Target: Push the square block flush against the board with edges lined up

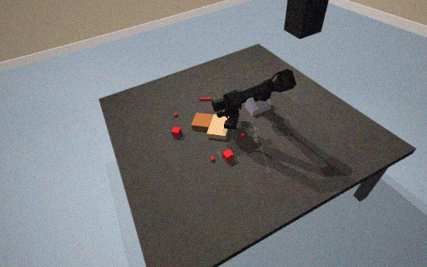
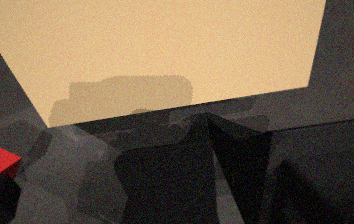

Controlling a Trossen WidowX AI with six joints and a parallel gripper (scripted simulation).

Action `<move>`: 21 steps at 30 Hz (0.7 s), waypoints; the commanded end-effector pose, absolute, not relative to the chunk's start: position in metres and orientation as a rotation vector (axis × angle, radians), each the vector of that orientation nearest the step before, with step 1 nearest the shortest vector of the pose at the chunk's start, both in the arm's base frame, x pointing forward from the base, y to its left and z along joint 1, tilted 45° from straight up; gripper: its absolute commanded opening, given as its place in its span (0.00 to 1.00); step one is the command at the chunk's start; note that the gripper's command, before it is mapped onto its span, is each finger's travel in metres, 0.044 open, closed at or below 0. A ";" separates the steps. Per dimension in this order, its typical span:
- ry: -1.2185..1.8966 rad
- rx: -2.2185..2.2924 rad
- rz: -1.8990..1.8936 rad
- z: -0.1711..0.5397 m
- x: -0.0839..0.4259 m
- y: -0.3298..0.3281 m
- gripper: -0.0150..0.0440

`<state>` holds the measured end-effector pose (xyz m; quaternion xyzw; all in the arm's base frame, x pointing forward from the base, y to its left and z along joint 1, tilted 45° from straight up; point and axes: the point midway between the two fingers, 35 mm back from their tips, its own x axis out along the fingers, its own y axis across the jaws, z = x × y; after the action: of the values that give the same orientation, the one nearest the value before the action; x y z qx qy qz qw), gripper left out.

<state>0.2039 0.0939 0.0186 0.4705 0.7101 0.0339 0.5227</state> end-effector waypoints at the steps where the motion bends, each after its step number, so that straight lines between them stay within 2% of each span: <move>1: 1.694 1.127 0.085 0.018 0.209 0.092 0.25; 21: 1.693 1.125 0.084 0.012 0.223 0.085 0.25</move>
<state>0.2172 0.0878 0.0128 0.4707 0.7102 0.0352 0.5223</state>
